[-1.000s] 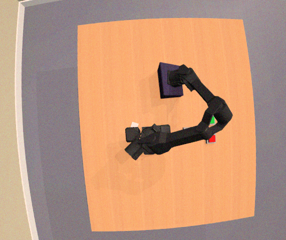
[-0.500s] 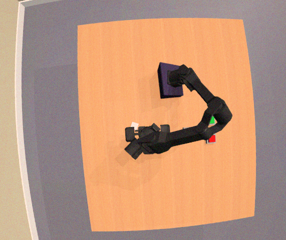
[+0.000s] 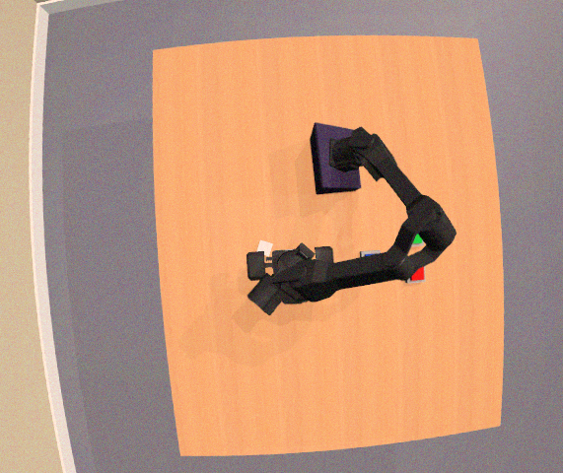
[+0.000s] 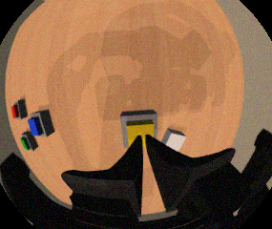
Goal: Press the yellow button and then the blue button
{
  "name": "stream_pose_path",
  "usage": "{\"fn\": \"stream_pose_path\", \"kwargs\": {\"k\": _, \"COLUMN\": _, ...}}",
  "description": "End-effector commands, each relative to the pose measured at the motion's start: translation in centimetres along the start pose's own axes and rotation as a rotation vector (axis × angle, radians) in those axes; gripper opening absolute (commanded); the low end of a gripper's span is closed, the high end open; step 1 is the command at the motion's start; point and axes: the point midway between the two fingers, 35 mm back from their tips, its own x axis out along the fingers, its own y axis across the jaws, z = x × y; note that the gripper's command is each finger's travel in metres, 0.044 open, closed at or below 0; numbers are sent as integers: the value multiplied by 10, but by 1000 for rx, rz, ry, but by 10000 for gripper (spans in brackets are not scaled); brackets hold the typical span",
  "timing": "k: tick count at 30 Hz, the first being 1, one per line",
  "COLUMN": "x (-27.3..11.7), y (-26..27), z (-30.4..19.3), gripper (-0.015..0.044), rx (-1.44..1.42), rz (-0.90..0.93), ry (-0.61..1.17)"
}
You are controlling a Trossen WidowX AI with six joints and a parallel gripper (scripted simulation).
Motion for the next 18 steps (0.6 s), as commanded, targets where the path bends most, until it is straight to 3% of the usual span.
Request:
{"fn": "stream_pose_path", "kwargs": {"k": 1, "x": 9, "y": 2, "z": -3, "gripper": 20, "rx": 11, "rz": 11, "ry": 5}}
{"fn": "stream_pose_path", "kwargs": {"k": 18, "x": 18, "y": 2, "z": -3, "gripper": 20, "rx": 11, "rz": 12, "ry": 5}}
